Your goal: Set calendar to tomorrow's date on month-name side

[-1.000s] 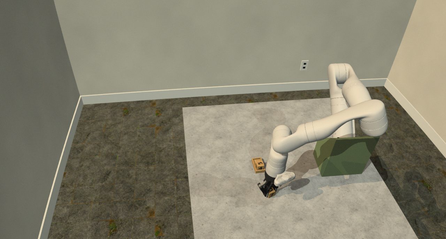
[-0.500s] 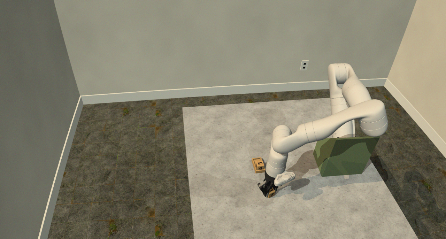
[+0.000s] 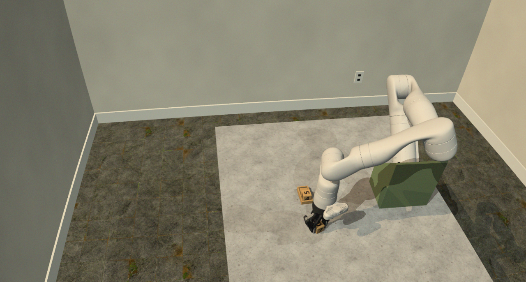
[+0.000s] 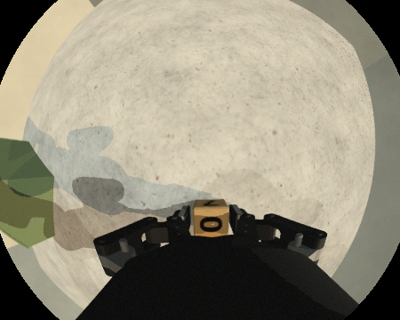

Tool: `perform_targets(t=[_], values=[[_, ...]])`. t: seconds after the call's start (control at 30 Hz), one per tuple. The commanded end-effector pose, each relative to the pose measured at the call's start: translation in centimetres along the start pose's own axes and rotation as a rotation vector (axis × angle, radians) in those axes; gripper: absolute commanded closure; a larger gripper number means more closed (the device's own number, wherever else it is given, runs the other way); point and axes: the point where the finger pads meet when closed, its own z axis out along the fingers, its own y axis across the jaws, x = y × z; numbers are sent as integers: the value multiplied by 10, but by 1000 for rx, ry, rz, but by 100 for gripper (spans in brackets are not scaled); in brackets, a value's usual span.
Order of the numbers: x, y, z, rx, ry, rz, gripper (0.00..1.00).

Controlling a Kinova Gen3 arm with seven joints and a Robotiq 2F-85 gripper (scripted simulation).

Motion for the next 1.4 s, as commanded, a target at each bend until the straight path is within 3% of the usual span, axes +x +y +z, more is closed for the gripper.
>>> perform_targets(t=[0.0, 0.5, 1.1, 1.37], values=[[0, 1, -1, -2, 1, 0, 52], [0, 1, -6, -2, 1, 0, 52], [0, 0, -80, -2, 1, 0, 52], [0, 0, -91, -2, 1, 0, 52]])
